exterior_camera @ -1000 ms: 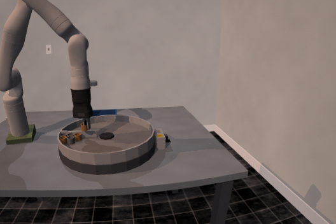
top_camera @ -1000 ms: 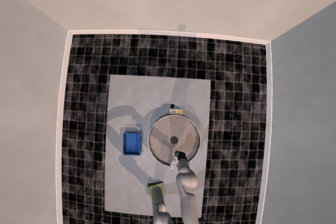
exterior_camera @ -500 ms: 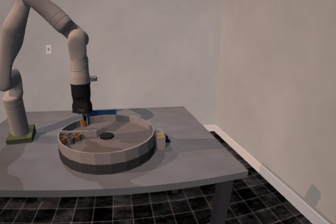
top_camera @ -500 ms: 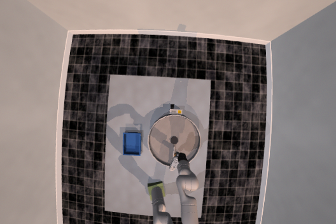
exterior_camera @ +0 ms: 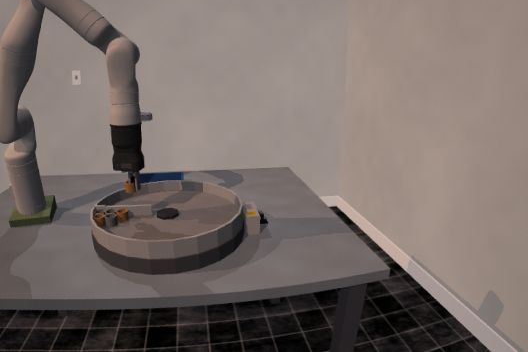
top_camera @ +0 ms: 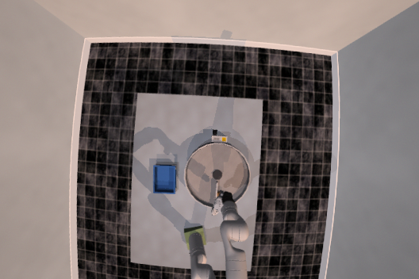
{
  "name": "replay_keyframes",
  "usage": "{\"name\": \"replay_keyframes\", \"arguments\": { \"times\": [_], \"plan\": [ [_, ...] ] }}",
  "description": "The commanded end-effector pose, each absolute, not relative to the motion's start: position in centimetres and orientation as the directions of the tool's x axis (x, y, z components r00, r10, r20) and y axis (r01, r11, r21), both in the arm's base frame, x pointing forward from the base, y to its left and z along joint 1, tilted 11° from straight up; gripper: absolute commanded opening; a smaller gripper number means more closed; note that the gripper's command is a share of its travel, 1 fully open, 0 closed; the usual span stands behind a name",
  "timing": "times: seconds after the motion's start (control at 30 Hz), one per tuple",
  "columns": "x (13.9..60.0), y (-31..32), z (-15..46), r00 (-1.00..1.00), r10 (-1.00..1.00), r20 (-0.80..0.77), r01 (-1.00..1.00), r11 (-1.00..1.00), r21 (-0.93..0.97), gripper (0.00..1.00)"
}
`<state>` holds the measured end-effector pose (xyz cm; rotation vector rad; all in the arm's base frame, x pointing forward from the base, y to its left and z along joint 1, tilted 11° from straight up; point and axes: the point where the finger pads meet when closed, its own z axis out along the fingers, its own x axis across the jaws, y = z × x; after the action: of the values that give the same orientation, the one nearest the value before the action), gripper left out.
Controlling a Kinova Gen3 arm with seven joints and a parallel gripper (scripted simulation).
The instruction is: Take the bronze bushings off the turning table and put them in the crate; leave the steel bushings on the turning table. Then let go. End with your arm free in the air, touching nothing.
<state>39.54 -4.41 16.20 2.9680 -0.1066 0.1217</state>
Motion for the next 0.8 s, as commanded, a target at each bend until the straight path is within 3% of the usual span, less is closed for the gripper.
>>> {"name": "replay_keyframes", "arguments": {
  "times": [0.0,0.23,0.4,0.77],
  "plan": [
    [39.7,-4.4,16.5,0.993,-0.064,0.095,-0.079,-0.983,0.165,0.0],
    [39.7,-4.4,16.5,0.993,-0.064,0.095,-0.079,-0.983,0.165,0.0],
    [38.3,1.0,15.4,0.993,-0.064,0.095,-0.079,-0.983,0.165,0.0],
    [38.3,1.0,15.4,0.993,-0.064,0.095,-0.079,-0.983,0.165,0.0]
  ]
}}
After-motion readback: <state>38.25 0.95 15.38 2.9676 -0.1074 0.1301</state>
